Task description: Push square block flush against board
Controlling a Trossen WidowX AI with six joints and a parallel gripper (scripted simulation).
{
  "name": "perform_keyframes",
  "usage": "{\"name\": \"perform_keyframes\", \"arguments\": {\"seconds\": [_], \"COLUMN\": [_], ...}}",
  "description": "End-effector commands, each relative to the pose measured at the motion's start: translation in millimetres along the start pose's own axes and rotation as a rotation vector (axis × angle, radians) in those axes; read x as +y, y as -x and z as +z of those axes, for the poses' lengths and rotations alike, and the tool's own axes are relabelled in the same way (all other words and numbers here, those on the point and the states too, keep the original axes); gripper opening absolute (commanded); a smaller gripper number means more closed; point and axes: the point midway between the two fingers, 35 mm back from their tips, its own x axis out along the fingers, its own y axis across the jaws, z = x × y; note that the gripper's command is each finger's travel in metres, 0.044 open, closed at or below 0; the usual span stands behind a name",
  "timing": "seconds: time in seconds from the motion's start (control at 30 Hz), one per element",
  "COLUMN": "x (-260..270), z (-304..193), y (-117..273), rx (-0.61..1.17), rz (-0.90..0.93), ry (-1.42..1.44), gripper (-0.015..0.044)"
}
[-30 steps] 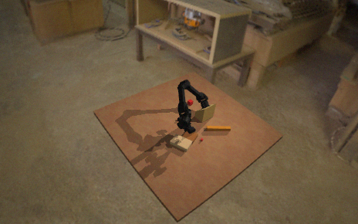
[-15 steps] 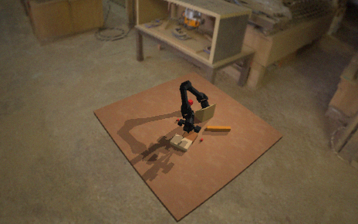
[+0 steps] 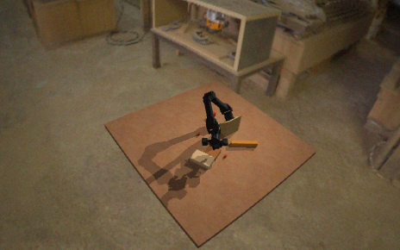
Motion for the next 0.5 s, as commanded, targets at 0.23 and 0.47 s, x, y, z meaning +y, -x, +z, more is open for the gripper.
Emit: {"name": "perform_keyframes", "arguments": {"seconds": [0.23, 0.47], "x": [21, 32], "z": [9, 14], "y": [-1, -2], "rx": [0.002, 0.003], "rz": [0.004, 0.005], "ry": [0.401, 0.642], "gripper": [0.0, 0.0]}}
